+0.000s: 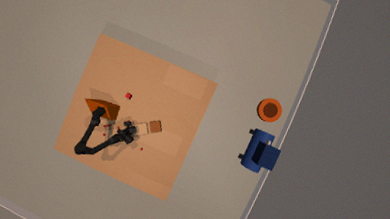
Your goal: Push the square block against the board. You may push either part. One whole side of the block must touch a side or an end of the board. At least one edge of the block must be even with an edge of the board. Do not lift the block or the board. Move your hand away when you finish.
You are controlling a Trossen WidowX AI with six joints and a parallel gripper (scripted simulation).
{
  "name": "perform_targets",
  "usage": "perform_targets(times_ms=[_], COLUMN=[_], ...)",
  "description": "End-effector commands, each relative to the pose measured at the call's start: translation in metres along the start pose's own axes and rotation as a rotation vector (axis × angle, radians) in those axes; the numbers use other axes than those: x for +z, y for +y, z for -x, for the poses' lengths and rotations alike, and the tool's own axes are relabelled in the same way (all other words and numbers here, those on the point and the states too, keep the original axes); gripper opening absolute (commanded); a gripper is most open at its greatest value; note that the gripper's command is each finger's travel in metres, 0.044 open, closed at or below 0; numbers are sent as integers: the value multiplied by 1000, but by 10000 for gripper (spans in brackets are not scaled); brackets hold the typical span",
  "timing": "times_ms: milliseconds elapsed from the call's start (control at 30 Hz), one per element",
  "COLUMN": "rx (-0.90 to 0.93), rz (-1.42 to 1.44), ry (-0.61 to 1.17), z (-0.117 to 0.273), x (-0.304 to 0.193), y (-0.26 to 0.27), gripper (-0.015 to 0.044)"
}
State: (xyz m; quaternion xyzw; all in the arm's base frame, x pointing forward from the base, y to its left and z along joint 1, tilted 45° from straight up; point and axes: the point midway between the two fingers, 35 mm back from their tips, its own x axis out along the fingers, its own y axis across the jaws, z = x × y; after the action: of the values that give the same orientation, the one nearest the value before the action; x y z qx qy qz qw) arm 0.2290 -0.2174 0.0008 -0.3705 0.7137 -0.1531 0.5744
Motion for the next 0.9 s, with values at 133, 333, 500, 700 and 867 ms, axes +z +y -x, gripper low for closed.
perform_targets(times_ms=[133, 333, 500, 700, 867], rx=[-1, -1, -1, 0, 0], rz=[-4, -4, -4, -4, -3], ry=[-4, -4, -4, -4, -4], z=[0, 0, 0, 0, 0], x=[12, 18, 13, 3, -6], y=[-1, -1, -1, -1, -1], gripper=[0, 0, 0, 0, 0])
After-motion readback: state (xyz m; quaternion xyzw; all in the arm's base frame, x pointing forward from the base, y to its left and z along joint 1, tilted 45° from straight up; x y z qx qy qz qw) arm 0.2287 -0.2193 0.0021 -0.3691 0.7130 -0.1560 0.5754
